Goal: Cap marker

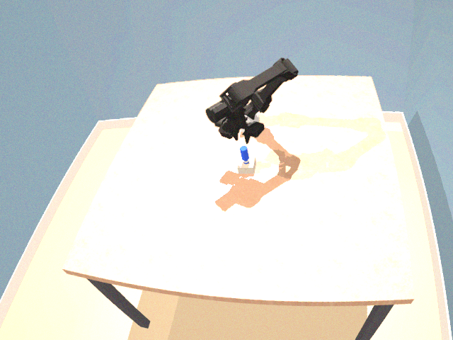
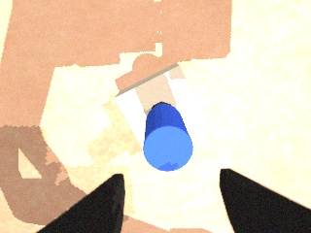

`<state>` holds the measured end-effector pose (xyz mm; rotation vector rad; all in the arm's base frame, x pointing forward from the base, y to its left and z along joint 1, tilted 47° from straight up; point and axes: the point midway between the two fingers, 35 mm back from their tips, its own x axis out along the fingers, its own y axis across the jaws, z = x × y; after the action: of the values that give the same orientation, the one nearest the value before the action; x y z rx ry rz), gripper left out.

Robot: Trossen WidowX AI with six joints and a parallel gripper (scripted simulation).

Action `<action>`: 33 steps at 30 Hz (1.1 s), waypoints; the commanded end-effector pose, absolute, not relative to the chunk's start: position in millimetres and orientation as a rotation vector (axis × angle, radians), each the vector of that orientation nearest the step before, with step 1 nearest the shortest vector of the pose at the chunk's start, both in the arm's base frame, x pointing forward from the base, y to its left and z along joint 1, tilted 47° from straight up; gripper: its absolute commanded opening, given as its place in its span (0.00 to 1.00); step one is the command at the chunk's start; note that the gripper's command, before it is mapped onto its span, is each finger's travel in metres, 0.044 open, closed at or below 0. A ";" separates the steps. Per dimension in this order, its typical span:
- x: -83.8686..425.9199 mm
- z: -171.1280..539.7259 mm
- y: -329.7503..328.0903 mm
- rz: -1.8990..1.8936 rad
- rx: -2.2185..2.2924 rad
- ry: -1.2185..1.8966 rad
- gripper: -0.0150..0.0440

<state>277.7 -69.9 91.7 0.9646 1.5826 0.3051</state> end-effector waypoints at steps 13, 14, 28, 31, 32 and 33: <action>277.8 89.5 -68.0 0.603 0.645 1.441 0.25; 277.8 89.5 -68.0 0.603 0.645 1.441 0.25; 278.3 80.4 -58.5 0.603 0.645 1.441 0.25; 278.5 77.6 -55.6 0.603 0.645 1.441 0.25; 278.5 76.7 -54.6 0.603 0.645 1.441 0.25; 278.6 75.7 -53.6 0.603 0.645 1.441 0.25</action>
<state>278.2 -57.1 78.8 0.6377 1.4420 0.6068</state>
